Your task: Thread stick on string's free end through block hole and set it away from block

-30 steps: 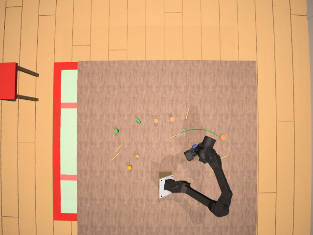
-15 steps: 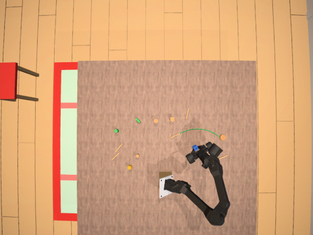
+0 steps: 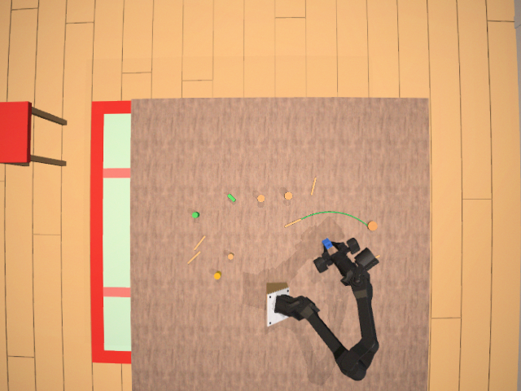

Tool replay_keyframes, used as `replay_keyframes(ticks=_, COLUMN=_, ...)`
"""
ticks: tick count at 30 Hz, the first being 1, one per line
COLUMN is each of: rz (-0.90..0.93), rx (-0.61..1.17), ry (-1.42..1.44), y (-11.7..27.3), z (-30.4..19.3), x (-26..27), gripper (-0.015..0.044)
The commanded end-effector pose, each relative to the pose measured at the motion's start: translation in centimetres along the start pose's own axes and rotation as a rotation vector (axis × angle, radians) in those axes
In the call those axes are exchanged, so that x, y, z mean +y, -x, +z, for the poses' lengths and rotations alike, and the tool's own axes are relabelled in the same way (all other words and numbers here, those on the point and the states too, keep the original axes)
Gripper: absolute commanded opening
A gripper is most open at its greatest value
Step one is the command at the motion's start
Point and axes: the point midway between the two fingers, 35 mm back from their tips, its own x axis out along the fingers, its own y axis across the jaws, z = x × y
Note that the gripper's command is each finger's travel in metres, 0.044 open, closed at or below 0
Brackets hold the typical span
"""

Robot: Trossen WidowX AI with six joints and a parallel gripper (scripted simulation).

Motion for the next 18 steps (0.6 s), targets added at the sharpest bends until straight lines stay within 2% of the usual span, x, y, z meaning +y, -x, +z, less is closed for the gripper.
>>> replay_keyframes(ticks=1, rz=0.008, rx=0.045, ry=0.005, y=0.1, z=0.1, x=0.1, gripper=0.0)
replay_keyframes(ticks=18, rz=0.0, rx=0.24, ry=0.013, y=-0.1, z=1.3, x=0.0, gripper=0.0)
